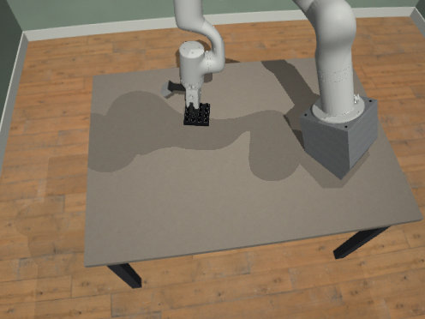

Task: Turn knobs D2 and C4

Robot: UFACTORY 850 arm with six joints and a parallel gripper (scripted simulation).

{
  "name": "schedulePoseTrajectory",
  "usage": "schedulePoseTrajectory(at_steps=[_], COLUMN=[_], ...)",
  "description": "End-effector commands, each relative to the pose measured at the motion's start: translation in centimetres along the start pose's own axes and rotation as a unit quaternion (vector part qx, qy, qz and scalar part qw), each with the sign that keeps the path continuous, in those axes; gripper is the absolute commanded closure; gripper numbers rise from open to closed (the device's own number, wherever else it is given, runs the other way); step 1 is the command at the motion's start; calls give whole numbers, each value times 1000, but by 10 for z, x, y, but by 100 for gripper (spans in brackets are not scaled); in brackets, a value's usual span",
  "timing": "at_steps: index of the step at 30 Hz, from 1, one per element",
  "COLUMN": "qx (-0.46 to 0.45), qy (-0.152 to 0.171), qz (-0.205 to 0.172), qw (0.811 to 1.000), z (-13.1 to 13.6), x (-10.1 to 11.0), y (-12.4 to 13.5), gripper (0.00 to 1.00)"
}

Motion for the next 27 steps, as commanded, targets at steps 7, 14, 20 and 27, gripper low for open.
schedulePoseTrajectory(at_steps=[7, 14, 20, 27], qx=[0, 0, 0, 0], qy=[0, 0, 0, 0], qz=[0, 0, 0, 0], qw=[1000, 1000, 1000, 1000], z=[0, 0, 0, 0], x=[-4, -9, -14, -22], y=[-1, -1, -1, -2], gripper=[81, 81, 81, 81])
Point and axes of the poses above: the point where the finger pads meet when closed, its own x axis back along the fingers, its own z axis across the jaws, y = z × x, the point moved 5 cm from there along x, back along the fingers, and after that the axes turned 9 degrees about x, right-handed, at the moved point
